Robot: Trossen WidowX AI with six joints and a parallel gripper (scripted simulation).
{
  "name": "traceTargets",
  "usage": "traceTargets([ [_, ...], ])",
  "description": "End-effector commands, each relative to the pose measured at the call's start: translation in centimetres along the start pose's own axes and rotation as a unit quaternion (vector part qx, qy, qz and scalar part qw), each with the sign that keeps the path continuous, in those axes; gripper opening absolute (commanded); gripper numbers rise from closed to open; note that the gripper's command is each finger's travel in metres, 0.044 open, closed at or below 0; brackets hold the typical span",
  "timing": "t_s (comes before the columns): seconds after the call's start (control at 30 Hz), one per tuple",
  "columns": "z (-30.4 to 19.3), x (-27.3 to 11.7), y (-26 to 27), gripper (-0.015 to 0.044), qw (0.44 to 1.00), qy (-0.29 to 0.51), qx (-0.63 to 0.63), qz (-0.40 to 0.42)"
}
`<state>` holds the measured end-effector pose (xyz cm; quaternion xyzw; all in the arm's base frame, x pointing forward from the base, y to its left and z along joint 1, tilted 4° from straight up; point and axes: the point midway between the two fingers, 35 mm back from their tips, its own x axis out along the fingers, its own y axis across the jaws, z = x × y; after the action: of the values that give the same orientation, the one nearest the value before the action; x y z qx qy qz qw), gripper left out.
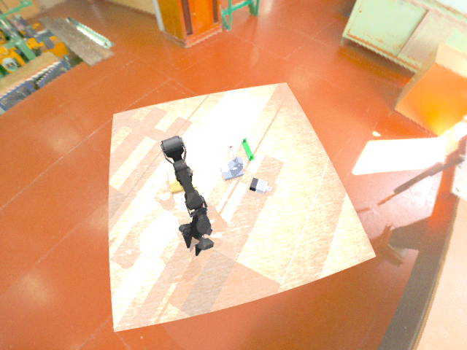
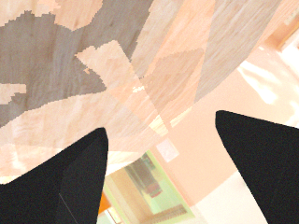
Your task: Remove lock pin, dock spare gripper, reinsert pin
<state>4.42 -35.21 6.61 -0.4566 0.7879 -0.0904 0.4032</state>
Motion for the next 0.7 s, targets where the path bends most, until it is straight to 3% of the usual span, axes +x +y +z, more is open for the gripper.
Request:
traceTargets([
  [0.0,5.4,-2.8,-4.6,0.03,0.995,-0.088,-0.022,-0.034],
  [0.33,16.4,-14.2,-9.9,0.03,0.957,-0.267,-0.093,-0.065],
  [0.67,23.1,-29.4,-8.0,0.03,0.895,-0.4,-0.192,-0.044],
])
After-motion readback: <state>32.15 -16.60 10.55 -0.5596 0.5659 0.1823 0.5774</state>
